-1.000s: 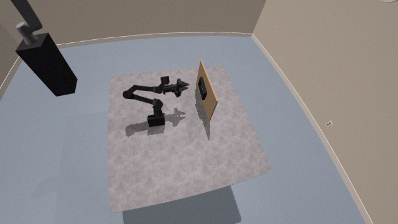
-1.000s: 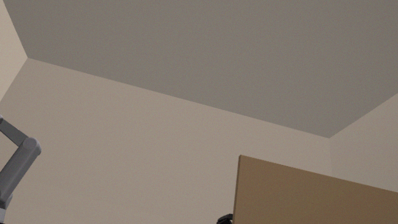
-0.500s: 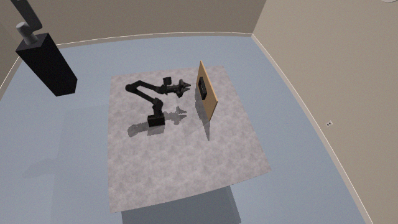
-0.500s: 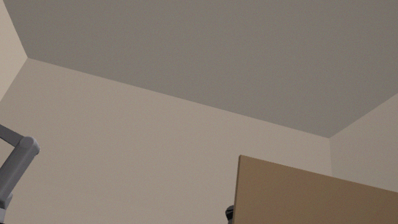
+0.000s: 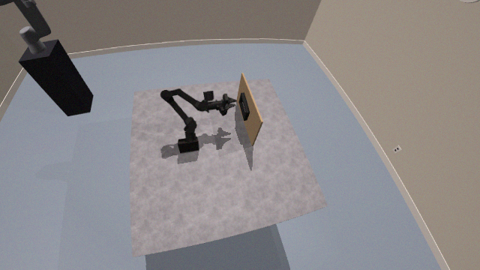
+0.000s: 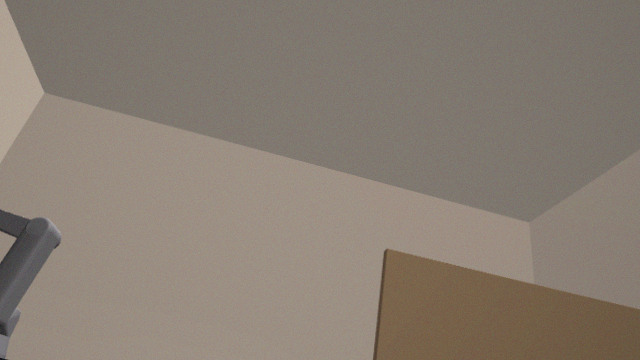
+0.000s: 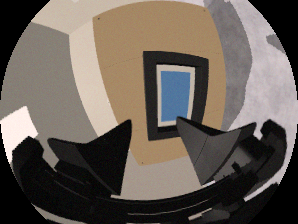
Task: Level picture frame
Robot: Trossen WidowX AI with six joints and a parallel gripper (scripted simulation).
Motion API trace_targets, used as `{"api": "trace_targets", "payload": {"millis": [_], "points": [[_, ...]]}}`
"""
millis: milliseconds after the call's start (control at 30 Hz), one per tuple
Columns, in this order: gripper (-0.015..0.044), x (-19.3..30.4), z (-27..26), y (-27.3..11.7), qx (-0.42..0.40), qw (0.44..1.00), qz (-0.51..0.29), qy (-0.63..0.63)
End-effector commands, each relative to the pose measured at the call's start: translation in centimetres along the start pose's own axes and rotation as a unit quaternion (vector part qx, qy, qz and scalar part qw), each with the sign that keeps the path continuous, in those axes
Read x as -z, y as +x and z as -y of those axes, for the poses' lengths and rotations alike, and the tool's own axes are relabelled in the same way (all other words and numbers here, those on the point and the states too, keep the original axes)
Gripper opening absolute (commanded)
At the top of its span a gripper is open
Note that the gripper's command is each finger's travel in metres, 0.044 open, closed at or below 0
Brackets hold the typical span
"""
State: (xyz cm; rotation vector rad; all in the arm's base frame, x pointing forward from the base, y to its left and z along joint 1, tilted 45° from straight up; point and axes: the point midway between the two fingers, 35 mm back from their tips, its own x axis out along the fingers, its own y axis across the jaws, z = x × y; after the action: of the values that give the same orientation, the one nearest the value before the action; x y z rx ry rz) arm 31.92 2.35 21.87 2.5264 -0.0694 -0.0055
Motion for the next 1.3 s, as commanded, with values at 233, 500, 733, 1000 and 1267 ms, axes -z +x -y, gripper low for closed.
{"api": "trace_targets", "payload": {"millis": [233,500,733,1000,1267], "points": [[0.026,-0.6,0.1,3.2,-0.001,1.0,0.0,-0.002],[0.026,-0.6,0.1,3.2,-0.001,1.0,0.0,-0.002],[0.026,-0.5,0.1,3.6,-0.001,1.0,0.0,-0.002],[0.026,-0.4,0.1,4.8,-0.001,1.0,-0.001,-0.002],[0.026,-0.4,0.1,6.1,-0.001,1.0,-0.001,-0.002]]}}
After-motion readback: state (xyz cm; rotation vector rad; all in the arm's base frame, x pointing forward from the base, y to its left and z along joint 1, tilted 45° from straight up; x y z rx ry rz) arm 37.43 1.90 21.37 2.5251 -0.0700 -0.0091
